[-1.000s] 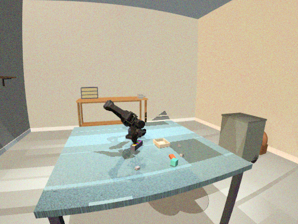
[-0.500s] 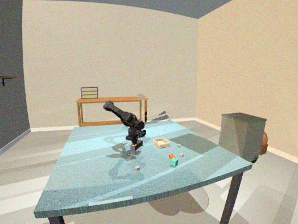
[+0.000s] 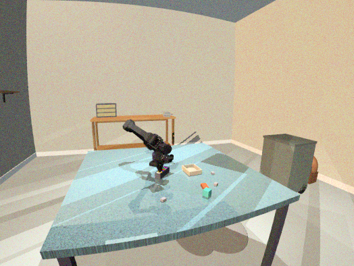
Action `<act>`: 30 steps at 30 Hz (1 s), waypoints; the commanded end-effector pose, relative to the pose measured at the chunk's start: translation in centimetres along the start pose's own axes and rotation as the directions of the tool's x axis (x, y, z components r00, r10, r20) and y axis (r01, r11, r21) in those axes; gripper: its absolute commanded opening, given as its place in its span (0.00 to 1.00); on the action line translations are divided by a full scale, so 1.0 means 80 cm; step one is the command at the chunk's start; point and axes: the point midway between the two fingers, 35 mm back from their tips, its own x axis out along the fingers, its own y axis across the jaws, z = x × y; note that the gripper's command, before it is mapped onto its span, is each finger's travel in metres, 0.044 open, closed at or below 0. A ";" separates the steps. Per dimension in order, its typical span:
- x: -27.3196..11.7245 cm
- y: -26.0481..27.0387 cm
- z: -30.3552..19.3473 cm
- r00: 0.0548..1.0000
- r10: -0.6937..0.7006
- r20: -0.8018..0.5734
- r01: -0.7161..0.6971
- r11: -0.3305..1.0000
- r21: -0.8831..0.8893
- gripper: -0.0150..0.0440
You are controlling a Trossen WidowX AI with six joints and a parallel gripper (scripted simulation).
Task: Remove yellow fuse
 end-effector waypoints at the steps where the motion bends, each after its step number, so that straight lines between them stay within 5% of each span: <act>1: -0.002 0.000 0.000 1.000 0.000 0.000 0.000 1.000 0.000 0.25; 30: -0.019 0.000 0.001 1.000 0.000 0.000 0.000 1.000 -0.003 0.25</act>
